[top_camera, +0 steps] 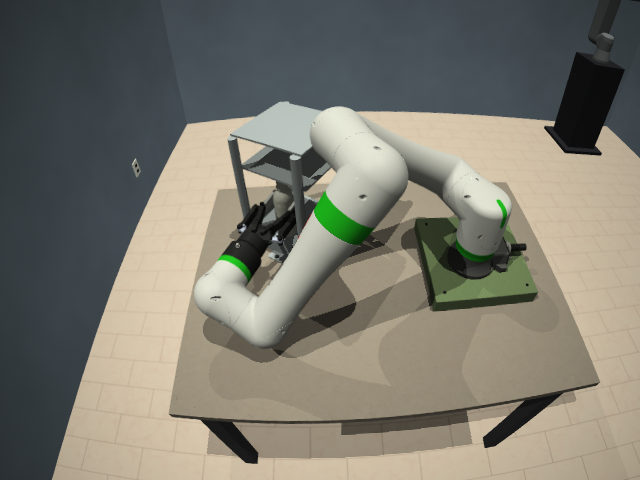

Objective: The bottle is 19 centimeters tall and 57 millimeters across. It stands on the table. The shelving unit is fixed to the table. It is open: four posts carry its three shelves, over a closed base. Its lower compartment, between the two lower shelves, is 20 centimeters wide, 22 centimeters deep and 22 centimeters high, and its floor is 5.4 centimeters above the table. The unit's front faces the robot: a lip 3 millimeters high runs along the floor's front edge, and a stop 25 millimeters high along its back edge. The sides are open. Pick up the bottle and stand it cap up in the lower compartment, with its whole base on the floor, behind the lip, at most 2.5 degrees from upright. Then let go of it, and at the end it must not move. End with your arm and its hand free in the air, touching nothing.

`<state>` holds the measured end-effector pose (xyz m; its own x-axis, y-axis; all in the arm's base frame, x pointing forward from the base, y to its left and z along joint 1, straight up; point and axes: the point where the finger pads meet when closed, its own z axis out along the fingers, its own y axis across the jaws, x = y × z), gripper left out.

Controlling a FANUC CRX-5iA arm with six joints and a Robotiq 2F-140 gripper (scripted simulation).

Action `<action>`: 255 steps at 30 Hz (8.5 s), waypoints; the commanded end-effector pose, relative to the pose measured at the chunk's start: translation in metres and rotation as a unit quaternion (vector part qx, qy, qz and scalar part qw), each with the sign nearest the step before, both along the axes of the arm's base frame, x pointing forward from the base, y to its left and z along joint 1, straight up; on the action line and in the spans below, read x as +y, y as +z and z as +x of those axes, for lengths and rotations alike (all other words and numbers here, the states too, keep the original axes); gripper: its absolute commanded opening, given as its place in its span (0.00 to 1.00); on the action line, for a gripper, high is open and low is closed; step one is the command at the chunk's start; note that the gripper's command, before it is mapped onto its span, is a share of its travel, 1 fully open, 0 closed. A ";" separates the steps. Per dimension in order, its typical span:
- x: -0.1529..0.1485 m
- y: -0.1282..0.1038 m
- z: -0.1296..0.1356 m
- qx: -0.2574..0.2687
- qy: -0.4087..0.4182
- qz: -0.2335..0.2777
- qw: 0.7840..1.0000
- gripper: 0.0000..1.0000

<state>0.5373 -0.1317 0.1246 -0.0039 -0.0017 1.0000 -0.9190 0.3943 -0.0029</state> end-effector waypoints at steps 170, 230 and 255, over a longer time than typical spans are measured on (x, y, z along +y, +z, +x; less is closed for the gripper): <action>0.136 0.008 0.058 0.000 0.000 0.000 1.000 0.46; 0.136 0.101 0.058 0.000 0.000 0.000 1.000 1.00; 0.136 0.101 0.058 0.000 0.000 0.000 1.000 1.00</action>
<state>0.5951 0.0038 0.2250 -0.0039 -0.0016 1.0000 -0.9190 0.3944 -0.0029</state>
